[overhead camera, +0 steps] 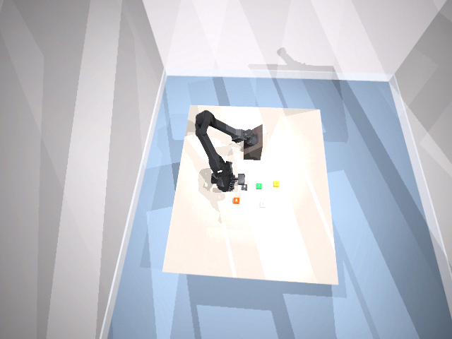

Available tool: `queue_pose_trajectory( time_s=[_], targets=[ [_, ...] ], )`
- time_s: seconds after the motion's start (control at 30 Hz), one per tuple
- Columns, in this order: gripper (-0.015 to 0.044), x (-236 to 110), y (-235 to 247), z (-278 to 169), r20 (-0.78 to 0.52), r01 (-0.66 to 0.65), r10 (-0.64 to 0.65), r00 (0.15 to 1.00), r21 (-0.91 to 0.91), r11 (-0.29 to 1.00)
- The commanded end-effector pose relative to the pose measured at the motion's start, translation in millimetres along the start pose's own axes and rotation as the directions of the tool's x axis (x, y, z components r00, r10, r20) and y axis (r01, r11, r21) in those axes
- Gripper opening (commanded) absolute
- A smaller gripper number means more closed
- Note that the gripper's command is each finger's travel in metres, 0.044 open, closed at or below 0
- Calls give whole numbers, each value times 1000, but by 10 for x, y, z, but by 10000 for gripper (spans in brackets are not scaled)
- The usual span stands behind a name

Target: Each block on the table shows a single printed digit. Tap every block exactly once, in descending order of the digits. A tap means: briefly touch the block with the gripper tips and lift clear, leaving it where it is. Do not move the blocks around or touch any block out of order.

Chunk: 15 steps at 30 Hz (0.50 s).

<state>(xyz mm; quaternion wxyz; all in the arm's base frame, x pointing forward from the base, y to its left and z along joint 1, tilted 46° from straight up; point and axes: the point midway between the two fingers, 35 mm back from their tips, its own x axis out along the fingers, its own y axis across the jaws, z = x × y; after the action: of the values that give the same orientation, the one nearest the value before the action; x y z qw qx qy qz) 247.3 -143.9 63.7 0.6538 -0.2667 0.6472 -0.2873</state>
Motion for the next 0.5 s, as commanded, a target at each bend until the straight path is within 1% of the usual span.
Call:
queue_pose_trajectory(
  time_s=[0.0, 0.1, 0.13, 0.27, 0.3, 0.47],
  targets=[
    [20, -167, -13, 13, 10, 2, -2, 1000, 7, 1000],
    [20, -192, -11, 18, 10, 1, -1, 1000, 7, 1000],
    [20, -269, -4, 28, 11, -2, 2, 1000, 7, 1000],
    [20, -865, 2, 24, 10, -4, 4, 1000, 6, 1000],
    [20, -947, -4, 12, 10, -2, 2, 1000, 6, 1000],
    [20, -974, -7, 8, 10, -1, 1, 1000, 6, 1000]
  ],
)
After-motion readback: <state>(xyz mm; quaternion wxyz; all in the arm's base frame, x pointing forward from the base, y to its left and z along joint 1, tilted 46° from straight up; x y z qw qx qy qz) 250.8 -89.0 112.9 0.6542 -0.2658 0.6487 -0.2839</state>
